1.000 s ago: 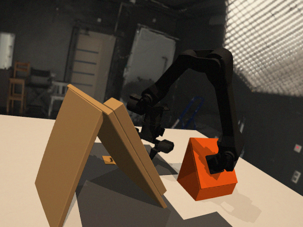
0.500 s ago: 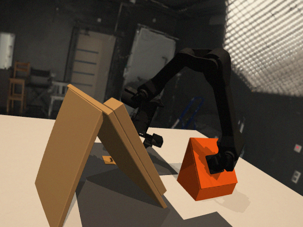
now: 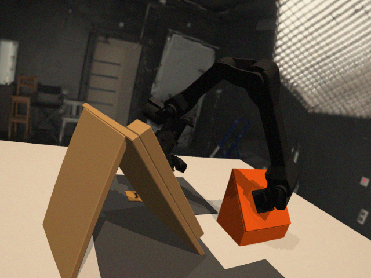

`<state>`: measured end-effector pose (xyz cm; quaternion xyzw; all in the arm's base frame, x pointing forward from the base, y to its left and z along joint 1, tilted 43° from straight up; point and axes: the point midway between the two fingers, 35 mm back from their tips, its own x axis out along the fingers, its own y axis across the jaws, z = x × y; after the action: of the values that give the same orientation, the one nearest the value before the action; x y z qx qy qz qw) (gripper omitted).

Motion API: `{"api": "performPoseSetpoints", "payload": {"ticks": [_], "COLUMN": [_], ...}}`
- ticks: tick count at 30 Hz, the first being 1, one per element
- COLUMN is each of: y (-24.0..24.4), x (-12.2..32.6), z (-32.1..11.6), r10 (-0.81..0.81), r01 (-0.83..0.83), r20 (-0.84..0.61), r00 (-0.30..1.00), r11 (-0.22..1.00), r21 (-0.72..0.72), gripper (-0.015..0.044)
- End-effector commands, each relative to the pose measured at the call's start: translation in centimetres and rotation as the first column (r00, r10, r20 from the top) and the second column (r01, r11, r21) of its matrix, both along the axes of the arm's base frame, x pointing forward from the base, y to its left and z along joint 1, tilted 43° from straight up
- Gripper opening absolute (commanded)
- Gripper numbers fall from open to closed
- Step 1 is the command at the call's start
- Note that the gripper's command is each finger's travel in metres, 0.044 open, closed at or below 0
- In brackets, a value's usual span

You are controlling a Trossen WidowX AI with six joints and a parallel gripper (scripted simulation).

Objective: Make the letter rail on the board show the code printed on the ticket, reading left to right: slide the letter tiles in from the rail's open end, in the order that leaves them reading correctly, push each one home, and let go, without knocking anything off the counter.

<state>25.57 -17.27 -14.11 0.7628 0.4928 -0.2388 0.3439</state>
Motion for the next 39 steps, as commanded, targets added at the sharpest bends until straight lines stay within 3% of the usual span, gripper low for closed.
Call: {"api": "performPoseSetpoints", "payload": {"ticks": [1,11,21,39], "y": [-0.8,-2.5,-4.2,-7.0], "x": [1.0,3.3,5.5,8.7], "z": [0.2,0.8,1.7,3.7], "r10": [0.056,0.226,0.410,0.726], "r01": [-0.051,-0.158,-0.201,-0.090], "r20": [0.102,0.342,0.516,0.588], "r00": [0.993,0.912,0.752,0.356], "r11": [0.997,0.964,0.889,0.653], "r21": [-0.051,-0.215,-0.412,-0.752], "gripper": [0.0000,0.0000,0.0000,0.0000]}}
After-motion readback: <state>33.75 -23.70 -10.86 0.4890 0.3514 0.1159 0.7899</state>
